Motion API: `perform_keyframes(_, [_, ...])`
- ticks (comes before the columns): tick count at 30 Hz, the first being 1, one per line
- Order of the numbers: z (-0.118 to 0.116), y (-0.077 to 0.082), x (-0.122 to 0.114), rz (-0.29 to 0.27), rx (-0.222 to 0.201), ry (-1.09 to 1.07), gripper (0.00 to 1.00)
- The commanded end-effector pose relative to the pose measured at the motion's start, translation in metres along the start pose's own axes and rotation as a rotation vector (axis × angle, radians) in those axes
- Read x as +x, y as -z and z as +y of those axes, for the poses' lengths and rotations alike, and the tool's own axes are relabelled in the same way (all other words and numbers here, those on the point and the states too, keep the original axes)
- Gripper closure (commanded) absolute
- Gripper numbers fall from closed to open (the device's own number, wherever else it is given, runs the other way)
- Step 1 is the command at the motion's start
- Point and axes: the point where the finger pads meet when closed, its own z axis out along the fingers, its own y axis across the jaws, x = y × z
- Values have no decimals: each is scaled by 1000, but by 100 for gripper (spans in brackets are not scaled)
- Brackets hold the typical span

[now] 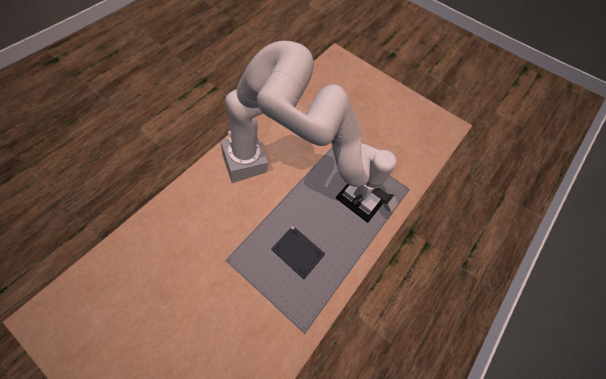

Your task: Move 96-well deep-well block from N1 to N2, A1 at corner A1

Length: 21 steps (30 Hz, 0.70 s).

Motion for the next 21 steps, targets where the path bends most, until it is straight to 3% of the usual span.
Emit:
perform_keyframes(1, [0, 3, 1, 4, 1, 0, 100])
perform_keyframes(10, [0, 5, 1, 4, 1, 0, 100])
perform_keyframes(21, [0, 20, 1, 4, 1, 0, 100])
